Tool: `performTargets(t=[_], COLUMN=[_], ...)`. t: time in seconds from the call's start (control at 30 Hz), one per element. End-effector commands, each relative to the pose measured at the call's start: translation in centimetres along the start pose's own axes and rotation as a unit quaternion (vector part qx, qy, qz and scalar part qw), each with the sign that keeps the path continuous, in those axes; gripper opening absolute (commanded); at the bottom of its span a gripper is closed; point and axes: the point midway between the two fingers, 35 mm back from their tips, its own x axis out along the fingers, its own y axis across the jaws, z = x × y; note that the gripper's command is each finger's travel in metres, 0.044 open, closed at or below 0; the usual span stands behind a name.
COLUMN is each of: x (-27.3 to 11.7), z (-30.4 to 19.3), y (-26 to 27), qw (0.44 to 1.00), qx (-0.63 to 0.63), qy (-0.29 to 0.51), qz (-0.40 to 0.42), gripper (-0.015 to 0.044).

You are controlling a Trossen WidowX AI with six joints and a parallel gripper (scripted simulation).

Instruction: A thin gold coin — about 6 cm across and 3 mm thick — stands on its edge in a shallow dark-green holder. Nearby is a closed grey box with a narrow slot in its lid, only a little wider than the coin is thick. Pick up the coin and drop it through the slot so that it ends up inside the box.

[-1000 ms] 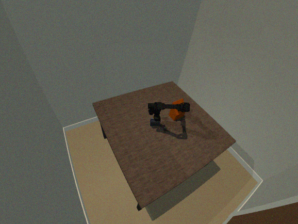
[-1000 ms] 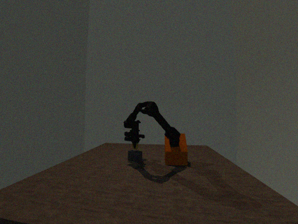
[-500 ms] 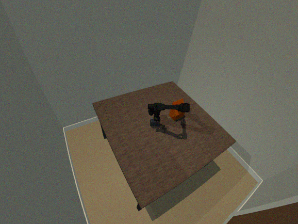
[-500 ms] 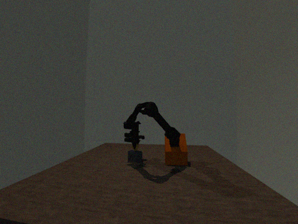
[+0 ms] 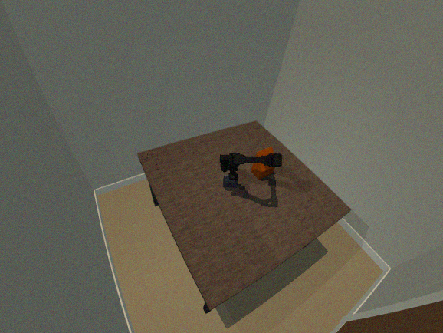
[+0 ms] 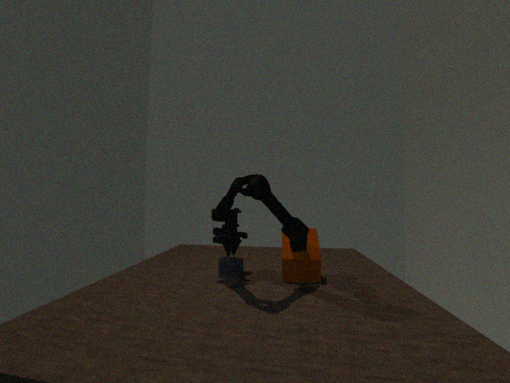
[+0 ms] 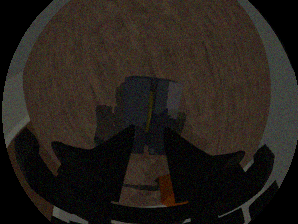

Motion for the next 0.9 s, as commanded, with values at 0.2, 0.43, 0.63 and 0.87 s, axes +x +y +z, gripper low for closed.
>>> performTargets(t=[0.2, 0.43, 0.63, 0.87], x=[-0.9, -3.9, -6.0, -6.0], z=[0.0, -0.1, -0.3, -0.3], y=[0.0, -0.1, -0.1, -0.1], qw=[1.000, 1.000, 1.000, 1.000], qx=[0.000, 0.001, 0.002, 0.002], qy=[0.000, 0.001, 0.003, 0.003], qz=[0.000, 0.000, 0.002, 0.002], gripper=[0.0239, 0.0423, 0.0440, 0.0440])
